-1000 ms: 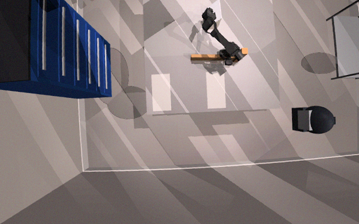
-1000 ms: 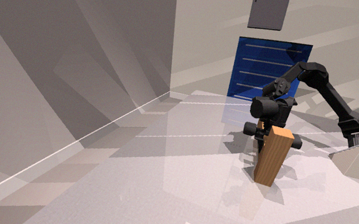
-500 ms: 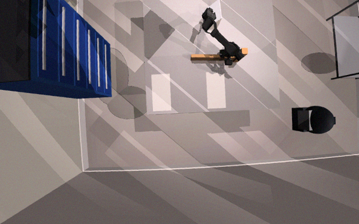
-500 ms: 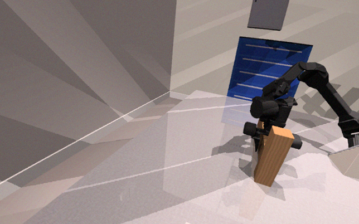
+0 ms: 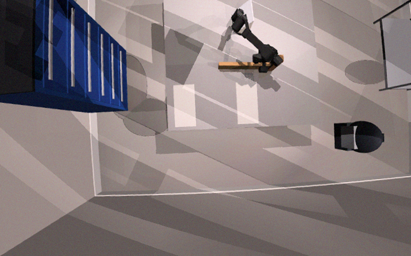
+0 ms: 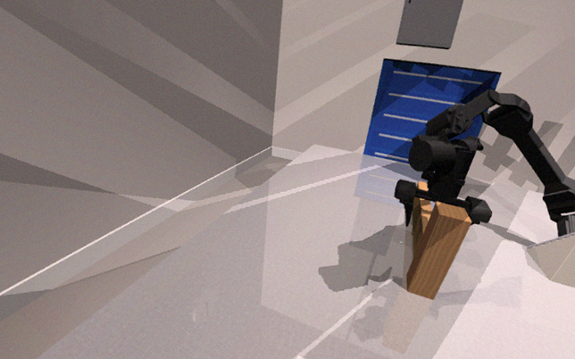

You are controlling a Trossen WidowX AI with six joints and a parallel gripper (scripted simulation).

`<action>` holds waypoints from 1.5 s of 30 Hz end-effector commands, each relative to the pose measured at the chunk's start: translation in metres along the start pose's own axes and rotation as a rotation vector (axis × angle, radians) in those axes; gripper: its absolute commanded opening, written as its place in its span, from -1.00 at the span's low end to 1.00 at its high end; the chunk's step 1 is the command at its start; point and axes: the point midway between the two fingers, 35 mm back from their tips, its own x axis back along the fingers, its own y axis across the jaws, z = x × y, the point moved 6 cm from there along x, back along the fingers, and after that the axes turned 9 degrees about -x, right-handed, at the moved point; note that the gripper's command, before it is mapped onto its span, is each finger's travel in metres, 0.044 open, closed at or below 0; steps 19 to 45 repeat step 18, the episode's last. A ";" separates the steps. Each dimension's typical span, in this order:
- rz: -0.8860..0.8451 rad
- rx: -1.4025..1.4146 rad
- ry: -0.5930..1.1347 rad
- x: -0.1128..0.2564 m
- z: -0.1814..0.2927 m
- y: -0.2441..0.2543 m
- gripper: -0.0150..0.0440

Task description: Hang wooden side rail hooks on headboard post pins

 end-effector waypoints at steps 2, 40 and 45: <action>0.006 -0.002 0.000 0.001 -0.024 0.005 1.00; 0.011 -0.010 0.003 0.000 -0.024 0.006 1.00; 0.011 -0.010 0.003 0.000 -0.024 0.006 1.00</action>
